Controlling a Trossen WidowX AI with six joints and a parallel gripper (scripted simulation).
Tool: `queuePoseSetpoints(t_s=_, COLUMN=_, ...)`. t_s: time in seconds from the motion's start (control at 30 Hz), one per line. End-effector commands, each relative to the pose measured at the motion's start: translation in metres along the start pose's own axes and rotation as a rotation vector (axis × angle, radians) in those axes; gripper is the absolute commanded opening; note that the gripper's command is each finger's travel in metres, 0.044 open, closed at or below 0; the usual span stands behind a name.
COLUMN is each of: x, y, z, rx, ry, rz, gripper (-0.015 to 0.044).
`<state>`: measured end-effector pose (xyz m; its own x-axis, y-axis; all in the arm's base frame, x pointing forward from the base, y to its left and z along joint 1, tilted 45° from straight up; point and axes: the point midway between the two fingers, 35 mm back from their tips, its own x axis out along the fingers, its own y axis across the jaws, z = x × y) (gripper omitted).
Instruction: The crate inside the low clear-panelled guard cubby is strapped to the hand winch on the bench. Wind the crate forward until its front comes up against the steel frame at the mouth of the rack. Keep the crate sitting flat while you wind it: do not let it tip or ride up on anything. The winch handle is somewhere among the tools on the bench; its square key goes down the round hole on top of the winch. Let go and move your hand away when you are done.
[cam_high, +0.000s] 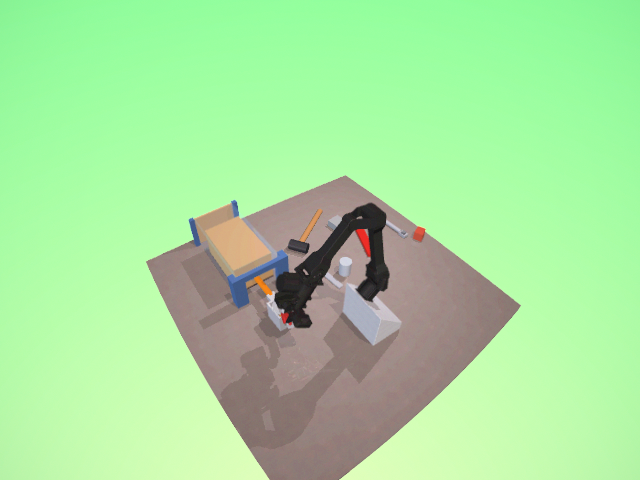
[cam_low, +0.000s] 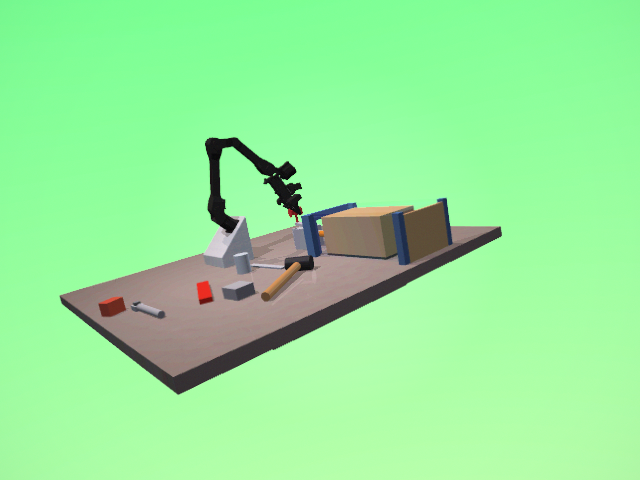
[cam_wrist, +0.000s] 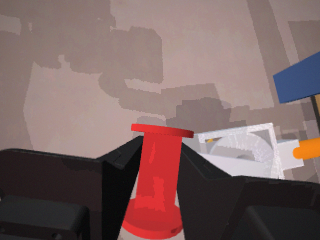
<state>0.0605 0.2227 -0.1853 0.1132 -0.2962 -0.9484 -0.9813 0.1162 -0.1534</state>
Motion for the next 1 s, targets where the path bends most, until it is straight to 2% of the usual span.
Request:
queuePoseSetpoints(t_s=0.0, x=-0.003, y=0.000, z=-0.018, rx=-0.005, ry=0.031, rz=-0.003, gripper=0.0000)
queuePoseSetpoints(t_s=0.97, x=-0.024, y=-0.023, z=-0.061, rx=-0.005, ry=0.035, rz=-0.004, gripper=0.0000)
